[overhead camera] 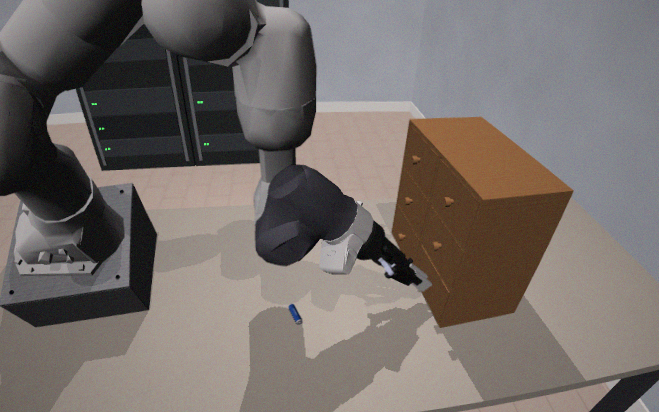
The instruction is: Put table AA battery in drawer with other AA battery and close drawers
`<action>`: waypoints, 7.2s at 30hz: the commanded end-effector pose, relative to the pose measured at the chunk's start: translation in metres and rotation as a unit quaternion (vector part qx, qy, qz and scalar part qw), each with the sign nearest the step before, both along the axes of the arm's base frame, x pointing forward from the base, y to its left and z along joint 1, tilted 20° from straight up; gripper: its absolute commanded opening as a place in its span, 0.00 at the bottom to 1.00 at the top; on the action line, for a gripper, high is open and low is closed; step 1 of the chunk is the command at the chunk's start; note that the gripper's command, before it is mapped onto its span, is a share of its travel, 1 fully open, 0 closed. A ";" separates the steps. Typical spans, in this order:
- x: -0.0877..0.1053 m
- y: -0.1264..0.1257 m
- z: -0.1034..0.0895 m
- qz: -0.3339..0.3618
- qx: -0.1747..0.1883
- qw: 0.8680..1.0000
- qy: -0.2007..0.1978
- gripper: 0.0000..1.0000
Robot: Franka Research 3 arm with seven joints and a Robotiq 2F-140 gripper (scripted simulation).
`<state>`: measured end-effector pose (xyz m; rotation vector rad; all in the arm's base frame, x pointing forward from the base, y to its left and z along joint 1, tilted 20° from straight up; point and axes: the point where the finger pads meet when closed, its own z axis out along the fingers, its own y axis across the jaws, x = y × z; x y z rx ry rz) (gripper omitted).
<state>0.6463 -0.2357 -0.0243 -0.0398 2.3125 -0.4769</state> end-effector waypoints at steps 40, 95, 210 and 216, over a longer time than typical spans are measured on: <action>-0.047 0.005 -0.003 -0.003 0.002 1.000 0.001 0.08; -0.068 0.007 -0.004 -0.003 0.002 1.000 0.001 0.15; -0.178 0.054 0.085 -0.166 0.072 0.981 -0.069 0.20; -0.182 0.056 0.088 -0.211 0.092 0.969 -0.088 0.20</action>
